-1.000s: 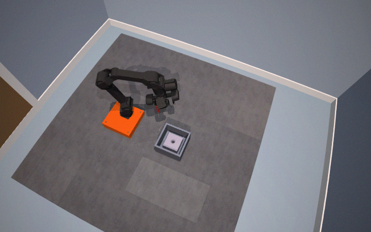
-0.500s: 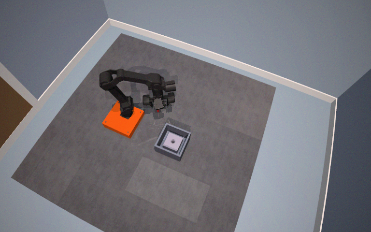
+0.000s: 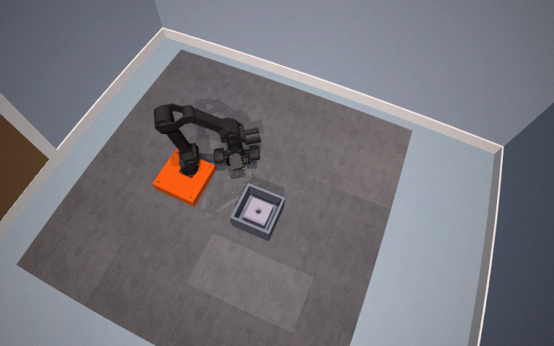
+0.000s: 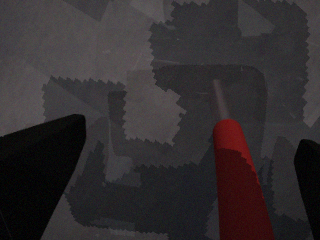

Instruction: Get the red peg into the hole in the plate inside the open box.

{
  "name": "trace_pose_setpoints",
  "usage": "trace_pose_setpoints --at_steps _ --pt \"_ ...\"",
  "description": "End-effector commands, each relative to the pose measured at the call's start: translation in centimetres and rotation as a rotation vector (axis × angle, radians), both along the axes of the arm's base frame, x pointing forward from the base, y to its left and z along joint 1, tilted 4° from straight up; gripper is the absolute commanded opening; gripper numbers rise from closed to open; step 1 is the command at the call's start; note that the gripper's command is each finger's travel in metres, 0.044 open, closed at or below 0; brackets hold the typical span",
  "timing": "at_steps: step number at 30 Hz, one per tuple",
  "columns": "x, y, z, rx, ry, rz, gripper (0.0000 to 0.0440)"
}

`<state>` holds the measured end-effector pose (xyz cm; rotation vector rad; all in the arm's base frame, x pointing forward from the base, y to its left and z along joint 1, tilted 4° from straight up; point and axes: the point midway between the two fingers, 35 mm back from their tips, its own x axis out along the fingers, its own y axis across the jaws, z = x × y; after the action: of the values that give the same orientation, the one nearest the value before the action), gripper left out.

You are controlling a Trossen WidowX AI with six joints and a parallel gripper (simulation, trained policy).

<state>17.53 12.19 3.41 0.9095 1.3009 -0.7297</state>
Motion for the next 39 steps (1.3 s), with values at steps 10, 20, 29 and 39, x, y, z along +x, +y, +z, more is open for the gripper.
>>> trace_pose_setpoints --at_steps 10,20,29,39 --pt "-0.7 0.1 -0.9 0.048 0.073 -0.002 0.0093" --pt "0.7 -0.2 1.0 0.048 0.023 0.049 0.0000" --pt "2.7 -1.4 4.8 -0.004 -0.088 0.122 0.0000" --pt "5.5 -3.4 9.4 -0.065 -0.191 0.144 0.0000"
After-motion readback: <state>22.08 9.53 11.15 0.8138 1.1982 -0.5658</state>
